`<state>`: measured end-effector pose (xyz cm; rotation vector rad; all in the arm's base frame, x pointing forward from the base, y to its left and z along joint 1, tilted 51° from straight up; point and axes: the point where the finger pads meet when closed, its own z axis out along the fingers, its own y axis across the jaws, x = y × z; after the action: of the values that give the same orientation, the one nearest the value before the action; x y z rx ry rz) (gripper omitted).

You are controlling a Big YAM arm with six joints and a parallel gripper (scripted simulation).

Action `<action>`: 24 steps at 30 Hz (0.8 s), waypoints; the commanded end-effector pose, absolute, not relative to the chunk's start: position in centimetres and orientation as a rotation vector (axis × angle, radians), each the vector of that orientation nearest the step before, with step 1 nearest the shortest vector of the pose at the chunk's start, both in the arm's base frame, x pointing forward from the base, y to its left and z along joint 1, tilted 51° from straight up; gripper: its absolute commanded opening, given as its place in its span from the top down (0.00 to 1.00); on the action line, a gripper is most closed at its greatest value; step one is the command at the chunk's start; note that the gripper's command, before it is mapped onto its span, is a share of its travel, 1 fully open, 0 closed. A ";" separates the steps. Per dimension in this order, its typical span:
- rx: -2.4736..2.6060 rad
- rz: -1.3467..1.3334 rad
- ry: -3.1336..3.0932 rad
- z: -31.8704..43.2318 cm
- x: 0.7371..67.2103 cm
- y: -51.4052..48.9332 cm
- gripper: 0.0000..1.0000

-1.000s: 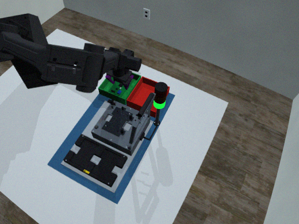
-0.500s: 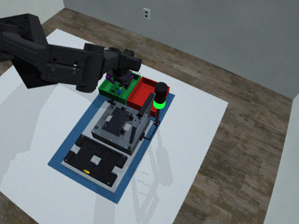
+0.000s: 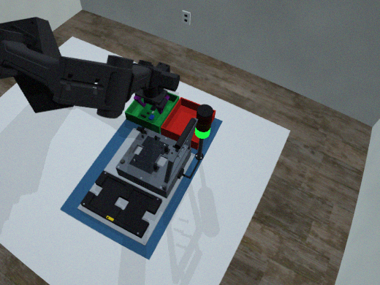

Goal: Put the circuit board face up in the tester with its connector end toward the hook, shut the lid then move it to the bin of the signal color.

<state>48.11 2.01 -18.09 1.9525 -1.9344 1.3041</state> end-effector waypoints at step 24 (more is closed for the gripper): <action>1.947 1.305 -1.941 -18.0 48.4 1.5 0.28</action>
<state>48.21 1.98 -18.05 1.9509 -1.9366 1.3060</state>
